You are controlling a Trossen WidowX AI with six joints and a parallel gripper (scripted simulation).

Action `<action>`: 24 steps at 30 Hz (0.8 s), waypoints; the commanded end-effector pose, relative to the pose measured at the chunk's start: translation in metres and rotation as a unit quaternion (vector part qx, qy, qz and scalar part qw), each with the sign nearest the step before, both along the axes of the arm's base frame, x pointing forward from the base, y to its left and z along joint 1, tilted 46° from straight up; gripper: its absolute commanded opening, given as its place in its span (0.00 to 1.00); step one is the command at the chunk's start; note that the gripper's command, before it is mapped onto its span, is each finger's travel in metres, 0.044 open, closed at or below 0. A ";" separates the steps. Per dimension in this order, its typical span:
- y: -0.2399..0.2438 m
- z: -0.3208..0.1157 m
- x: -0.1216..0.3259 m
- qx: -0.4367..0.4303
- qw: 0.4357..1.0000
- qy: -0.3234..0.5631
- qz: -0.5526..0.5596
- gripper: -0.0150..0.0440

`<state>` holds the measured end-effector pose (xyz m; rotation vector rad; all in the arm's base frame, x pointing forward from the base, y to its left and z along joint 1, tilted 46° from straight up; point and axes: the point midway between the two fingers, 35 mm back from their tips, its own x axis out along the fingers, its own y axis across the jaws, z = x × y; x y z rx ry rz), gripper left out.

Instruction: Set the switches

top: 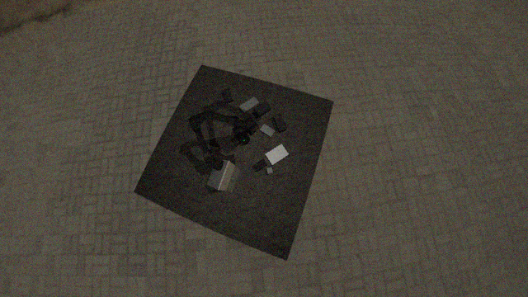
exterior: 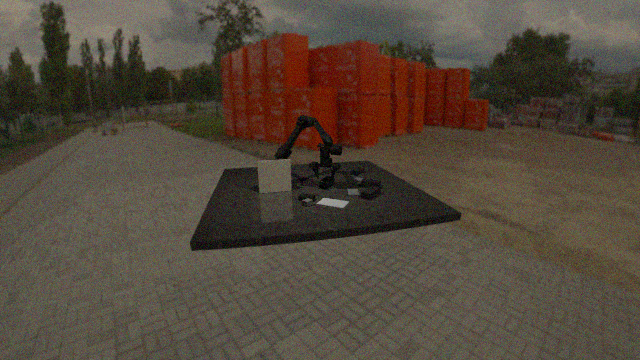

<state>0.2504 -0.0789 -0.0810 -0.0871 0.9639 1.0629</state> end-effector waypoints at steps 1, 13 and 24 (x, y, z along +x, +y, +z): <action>0.006 -0.005 -0.001 0.005 1.000 0.003 -0.002 1.00; 0.021 -0.018 0.001 0.006 1.000 0.003 -0.002 1.00; 0.025 -0.021 0.001 0.006 1.000 0.003 -0.002 0.83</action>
